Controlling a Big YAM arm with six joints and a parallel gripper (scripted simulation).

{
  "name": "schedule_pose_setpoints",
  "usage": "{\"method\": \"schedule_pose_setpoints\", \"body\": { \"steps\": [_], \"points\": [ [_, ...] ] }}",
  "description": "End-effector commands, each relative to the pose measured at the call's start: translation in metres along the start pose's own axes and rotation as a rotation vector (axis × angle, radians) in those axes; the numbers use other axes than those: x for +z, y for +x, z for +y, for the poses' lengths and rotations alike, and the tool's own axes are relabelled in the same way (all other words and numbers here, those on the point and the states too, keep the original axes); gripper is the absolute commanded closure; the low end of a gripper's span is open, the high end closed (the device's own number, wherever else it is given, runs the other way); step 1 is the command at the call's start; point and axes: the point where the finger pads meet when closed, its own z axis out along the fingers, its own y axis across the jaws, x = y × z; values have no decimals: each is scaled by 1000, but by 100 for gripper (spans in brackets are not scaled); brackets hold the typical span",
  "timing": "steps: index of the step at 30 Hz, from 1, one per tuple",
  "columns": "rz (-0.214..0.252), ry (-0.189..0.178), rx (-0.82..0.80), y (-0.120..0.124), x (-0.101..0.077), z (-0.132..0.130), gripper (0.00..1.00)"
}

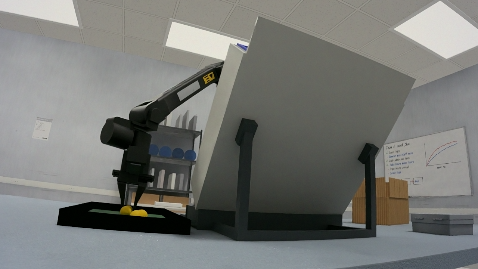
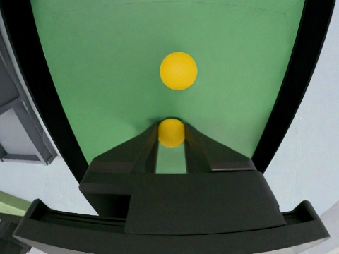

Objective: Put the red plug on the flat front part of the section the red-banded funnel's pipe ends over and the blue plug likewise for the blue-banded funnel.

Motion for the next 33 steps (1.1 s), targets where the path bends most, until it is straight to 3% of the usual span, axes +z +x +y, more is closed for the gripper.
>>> {"method": "schedule_pose_setpoints", "body": {
  "steps": [1,16,31,33],
  "points": [
    [-11,14,0,-4,-5,-5,100],
    [-11,14,0,-4,-5,-5,100],
    [-11,14,0,-7,-147,-6,100],
    [-11,14,0,-7,-147,-6,100]
  ]
}}
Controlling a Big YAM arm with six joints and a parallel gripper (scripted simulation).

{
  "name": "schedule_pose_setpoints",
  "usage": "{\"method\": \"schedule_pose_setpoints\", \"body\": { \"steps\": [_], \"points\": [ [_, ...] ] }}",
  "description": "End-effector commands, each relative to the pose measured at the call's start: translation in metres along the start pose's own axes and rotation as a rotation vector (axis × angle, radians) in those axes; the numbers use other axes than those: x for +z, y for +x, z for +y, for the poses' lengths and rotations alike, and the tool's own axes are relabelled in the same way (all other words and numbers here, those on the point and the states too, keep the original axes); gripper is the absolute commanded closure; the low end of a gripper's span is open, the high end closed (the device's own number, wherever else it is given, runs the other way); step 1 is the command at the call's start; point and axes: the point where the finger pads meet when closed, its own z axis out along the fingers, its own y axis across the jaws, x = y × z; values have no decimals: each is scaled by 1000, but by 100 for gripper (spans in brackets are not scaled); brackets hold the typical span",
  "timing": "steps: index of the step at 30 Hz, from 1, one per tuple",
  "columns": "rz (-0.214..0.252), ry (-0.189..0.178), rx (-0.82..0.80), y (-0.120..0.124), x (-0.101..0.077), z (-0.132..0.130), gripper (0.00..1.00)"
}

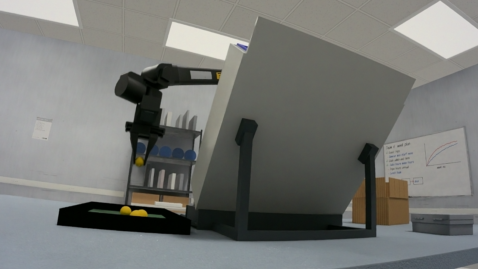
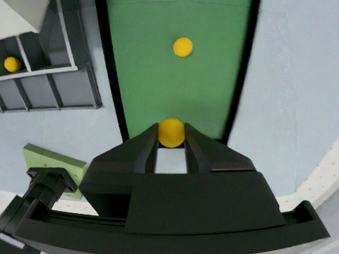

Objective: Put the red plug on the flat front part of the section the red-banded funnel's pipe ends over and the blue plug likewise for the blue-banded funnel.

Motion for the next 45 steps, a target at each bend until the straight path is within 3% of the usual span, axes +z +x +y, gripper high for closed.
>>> {"method": "schedule_pose_setpoints", "body": {
  "steps": [1,15,45],
  "points": [
    [-15,19,-1,-10,-21,-15,100],
    [8,-12,-2,-10,-21,-15,100],
    [30,-43,1,-10,-22,-15,100]
  ]
}}
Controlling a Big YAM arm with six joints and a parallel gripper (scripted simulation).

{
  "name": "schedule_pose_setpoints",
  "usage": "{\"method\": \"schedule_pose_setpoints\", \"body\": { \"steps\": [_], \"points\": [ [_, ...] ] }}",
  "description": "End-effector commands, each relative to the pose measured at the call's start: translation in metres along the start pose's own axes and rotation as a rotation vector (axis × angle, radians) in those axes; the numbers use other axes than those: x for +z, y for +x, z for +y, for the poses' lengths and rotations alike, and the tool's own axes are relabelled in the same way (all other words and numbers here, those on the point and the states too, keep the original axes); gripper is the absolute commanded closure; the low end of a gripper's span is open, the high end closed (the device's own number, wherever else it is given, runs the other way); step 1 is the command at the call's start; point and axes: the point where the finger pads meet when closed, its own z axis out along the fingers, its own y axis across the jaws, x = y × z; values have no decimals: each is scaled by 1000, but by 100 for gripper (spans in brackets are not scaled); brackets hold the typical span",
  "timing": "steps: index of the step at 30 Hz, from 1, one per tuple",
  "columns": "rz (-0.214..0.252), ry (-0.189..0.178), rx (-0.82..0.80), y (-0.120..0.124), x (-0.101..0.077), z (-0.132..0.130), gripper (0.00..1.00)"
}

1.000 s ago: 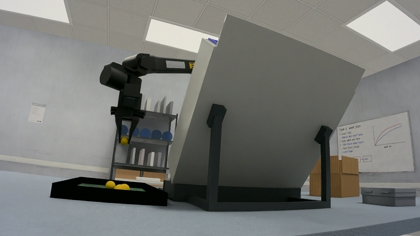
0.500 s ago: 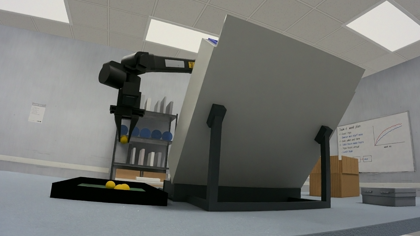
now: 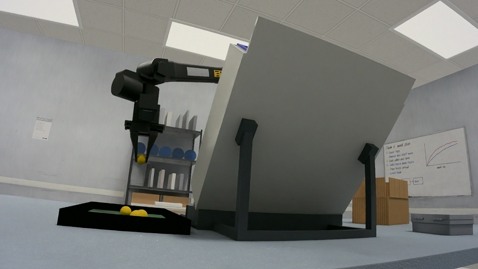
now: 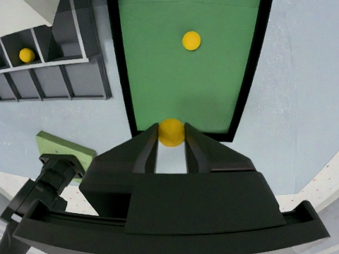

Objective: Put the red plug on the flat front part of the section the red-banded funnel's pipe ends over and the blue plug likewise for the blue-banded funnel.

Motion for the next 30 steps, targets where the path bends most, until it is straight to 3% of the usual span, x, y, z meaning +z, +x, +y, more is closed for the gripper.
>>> {"method": "schedule_pose_setpoints", "body": {
  "steps": [1,6,21,30],
  "points": [
    [-23,31,-1,-12,-18,-18,100],
    [-21,28,-1,-12,-18,-18,100],
    [-47,67,-2,-12,-19,-18,100],
    [-34,48,-1,-14,-22,-21,100]
  ]
}}
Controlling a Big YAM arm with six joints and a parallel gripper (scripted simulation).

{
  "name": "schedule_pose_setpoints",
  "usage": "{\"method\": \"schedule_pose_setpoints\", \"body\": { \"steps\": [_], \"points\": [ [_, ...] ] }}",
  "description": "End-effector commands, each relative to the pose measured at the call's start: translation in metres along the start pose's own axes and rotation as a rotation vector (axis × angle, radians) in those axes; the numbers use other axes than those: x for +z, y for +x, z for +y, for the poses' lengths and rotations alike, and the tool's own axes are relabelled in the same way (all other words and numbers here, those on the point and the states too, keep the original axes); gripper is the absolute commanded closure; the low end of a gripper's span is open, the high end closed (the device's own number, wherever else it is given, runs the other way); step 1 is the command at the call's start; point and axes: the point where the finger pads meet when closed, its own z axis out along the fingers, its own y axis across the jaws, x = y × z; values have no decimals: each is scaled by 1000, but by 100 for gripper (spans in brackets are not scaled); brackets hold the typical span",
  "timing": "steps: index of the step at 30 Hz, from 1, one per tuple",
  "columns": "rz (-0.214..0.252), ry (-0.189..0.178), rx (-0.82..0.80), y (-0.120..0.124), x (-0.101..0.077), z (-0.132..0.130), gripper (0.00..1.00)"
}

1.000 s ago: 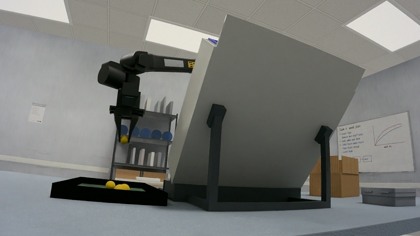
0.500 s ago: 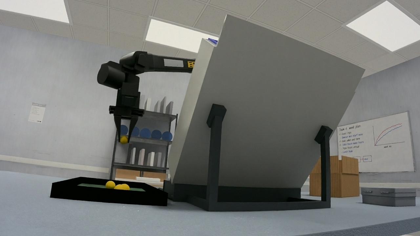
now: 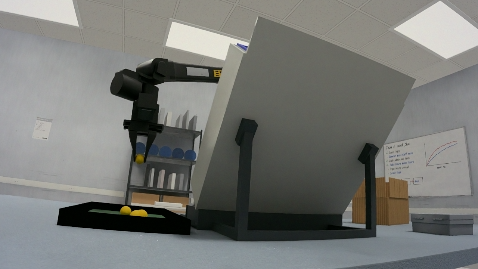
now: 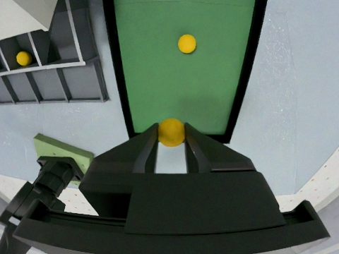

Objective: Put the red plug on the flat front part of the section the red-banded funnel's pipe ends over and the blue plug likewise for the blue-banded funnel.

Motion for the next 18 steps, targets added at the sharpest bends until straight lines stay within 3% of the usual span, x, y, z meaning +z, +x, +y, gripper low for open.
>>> {"method": "schedule_pose_setpoints", "body": {
  "steps": [1,10,18],
  "points": [
    [-24,34,-1,-11,-22,-17,100],
    [-12,15,0,-12,-25,-20,100],
    [-26,36,-1,-15,-26,-24,100]
  ]
}}
